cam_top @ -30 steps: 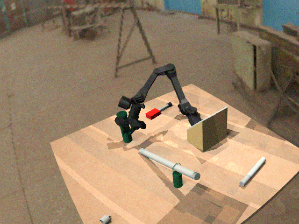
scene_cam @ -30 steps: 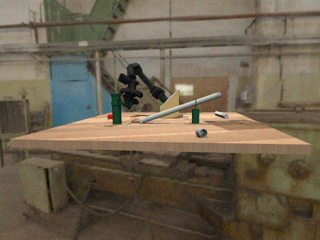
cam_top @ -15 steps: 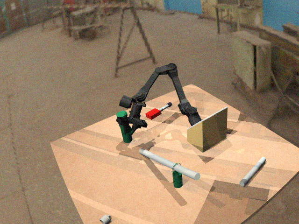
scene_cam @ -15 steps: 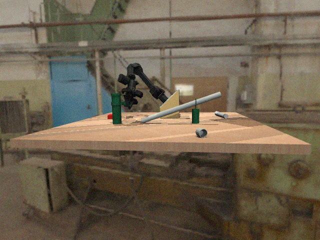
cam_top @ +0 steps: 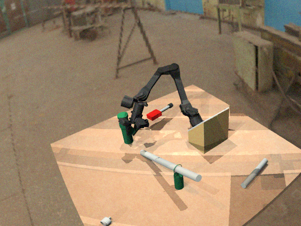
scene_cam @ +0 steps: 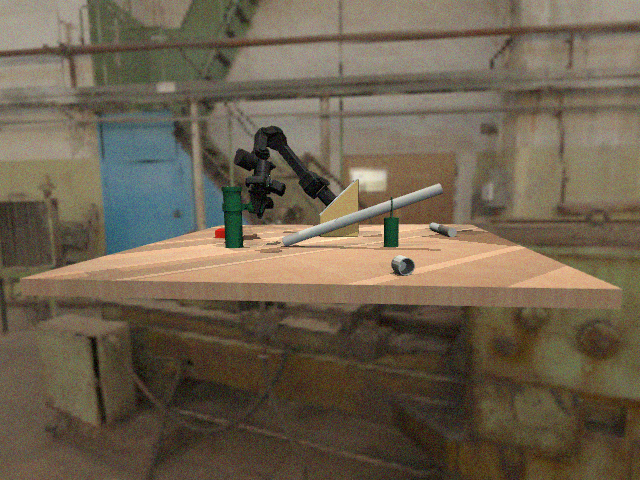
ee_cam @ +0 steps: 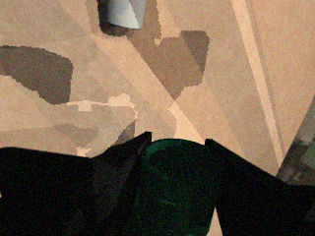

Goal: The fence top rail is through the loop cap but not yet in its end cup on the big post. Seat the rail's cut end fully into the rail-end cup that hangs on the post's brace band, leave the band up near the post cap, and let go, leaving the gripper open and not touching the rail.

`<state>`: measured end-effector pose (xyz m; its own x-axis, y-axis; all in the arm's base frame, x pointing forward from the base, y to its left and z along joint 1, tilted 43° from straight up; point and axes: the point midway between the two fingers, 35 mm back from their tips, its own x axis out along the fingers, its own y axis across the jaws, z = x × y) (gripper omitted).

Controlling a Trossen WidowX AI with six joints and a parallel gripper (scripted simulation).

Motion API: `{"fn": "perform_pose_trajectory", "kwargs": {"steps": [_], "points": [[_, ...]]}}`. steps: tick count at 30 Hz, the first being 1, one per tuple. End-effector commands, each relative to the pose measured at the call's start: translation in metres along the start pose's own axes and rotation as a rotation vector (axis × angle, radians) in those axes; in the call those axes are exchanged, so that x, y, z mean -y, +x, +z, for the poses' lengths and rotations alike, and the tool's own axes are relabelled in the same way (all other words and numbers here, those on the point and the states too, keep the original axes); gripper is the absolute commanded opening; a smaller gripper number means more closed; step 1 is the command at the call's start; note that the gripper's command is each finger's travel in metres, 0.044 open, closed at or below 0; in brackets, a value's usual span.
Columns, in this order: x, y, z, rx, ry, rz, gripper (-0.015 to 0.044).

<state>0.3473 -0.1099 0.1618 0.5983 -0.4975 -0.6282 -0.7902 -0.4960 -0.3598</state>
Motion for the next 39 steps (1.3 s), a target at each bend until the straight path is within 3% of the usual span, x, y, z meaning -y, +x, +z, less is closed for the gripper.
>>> {"fn": "perform_pose_trajectory", "kwargs": {"steps": [1, 25, 39], "points": [[-0.002, -0.0013, 0.0007, 0.011, -0.019, 0.001, 0.0], [0.0003, 0.0002, 0.0002, -0.003, 0.002, 0.001, 0.0], [0.004, -0.0047, 0.0069, 0.0, 0.003, 0.002, 0.0368]]}}
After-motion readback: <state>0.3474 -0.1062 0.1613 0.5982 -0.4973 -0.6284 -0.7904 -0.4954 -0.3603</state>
